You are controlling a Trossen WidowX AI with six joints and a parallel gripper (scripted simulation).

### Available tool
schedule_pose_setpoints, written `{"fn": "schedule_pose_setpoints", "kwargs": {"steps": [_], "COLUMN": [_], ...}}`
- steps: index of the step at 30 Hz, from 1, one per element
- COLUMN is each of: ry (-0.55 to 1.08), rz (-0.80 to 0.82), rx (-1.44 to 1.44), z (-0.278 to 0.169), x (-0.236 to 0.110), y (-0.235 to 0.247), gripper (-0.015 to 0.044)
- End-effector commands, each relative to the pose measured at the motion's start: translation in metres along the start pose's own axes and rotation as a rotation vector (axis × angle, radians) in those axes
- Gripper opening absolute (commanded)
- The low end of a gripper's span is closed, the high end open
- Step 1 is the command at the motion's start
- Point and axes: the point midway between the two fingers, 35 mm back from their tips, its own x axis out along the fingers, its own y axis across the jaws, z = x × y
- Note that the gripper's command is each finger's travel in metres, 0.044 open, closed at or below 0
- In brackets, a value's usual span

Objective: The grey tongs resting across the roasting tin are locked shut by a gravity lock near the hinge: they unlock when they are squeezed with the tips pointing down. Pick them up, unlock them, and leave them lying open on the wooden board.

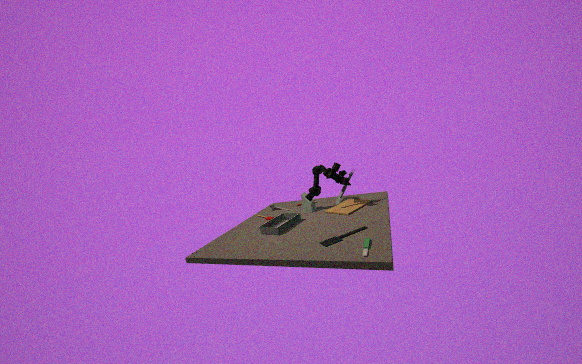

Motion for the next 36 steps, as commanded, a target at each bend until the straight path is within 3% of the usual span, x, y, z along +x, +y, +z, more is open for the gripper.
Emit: {"fn": "schedule_pose_setpoints", "kwargs": {"steps": [1, 18, 36], "ry": [-0.003, -0.025, 0.087], "rz": [0.0, -0.078, -0.128], "rx": [0.004, 0.153, 0.284], "z": [0.001, 0.024, 0.029], "x": [0.0, 0.018, 0.037], "y": [0.0, -0.025, -0.037], "gripper": [-0.015, -0.015, -0.015]}}
